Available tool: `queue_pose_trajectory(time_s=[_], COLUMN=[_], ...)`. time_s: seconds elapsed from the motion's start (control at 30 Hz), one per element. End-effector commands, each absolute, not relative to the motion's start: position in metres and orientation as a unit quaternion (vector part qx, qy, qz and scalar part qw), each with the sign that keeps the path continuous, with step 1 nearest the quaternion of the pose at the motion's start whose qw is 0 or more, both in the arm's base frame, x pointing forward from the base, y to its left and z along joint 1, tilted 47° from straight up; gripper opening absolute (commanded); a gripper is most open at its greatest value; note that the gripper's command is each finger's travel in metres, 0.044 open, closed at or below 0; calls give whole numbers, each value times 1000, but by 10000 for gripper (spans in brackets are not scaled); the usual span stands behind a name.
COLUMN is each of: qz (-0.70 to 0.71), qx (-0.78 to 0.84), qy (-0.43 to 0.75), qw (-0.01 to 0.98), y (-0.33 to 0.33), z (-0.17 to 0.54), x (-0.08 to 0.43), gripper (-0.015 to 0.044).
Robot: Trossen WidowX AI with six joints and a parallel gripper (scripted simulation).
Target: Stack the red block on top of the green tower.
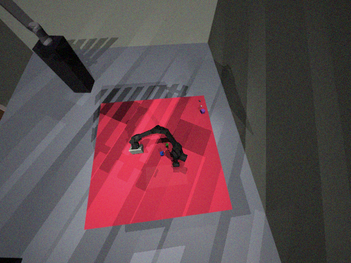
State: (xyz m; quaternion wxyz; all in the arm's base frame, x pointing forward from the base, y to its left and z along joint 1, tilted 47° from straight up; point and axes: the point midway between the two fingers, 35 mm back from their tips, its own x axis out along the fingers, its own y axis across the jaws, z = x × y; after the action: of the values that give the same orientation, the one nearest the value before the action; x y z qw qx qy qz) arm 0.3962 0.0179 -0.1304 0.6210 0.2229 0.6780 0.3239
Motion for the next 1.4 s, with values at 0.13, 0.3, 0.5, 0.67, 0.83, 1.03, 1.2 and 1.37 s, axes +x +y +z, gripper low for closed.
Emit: queue_pose_trajectory(time_s=[0.13, 0.3, 0.5, 0.67, 0.83, 1.03, 1.2, 1.37], qz=[323, 323, 323, 323, 323, 322, 322, 322], qx=[226, 226, 226, 226, 226, 225, 225, 225], qy=[678, 678, 678, 678, 678, 678, 679, 679], qw=[620, 620, 620, 620, 621, 621, 621, 621], y=[18, 18, 18, 13, -5, -28, -45, -59], z=[-130, -130, -130, -126, -109, -86, -70, -56], x=[396, 396, 396, 397, 401, 405, 408, 410], gripper=[256, 125, 85, 0, 0, 0, 0, 0])
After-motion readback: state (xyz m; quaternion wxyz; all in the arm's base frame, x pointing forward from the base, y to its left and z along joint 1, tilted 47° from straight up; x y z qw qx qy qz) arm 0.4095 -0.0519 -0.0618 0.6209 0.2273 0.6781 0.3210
